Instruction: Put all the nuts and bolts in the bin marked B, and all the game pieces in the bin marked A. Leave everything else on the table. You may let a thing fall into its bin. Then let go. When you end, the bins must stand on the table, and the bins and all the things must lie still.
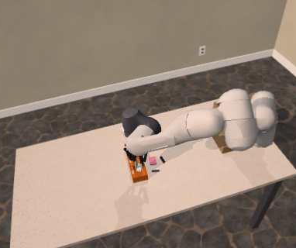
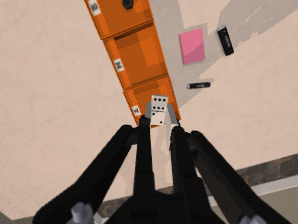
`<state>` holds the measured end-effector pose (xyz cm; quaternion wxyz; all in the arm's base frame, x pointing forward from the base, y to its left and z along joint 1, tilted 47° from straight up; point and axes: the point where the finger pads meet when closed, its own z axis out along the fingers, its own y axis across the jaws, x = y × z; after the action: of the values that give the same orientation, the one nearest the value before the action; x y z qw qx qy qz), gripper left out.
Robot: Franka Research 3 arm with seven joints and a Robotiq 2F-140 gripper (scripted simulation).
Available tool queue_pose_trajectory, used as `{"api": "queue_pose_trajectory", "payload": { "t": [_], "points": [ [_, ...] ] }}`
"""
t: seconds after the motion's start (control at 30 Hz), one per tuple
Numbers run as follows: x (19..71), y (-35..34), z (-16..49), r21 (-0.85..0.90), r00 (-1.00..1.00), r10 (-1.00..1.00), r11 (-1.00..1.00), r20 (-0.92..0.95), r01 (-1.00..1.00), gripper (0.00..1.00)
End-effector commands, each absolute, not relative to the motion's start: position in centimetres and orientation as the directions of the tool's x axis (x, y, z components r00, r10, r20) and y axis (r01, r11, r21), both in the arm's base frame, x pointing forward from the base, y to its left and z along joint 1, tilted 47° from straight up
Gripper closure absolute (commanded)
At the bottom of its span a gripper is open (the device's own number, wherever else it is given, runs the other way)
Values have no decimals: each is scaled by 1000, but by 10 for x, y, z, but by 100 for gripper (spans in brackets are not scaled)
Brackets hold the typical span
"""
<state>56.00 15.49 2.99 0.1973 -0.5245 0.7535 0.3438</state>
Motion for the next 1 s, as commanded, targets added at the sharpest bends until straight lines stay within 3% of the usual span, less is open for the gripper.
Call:
{"api": "queue_pose_trajectory", "payload": {
  "t": [0.0,0.57,0.97],
  "points": [
    [560,154,29,202,-223,-678,111,-700,-973,87],
    [560,154,28,21,22,-683,-55,-730,-998,87],
    [560,153,28,15,30,-682,-60,-731,-998,87]
  ]
}}
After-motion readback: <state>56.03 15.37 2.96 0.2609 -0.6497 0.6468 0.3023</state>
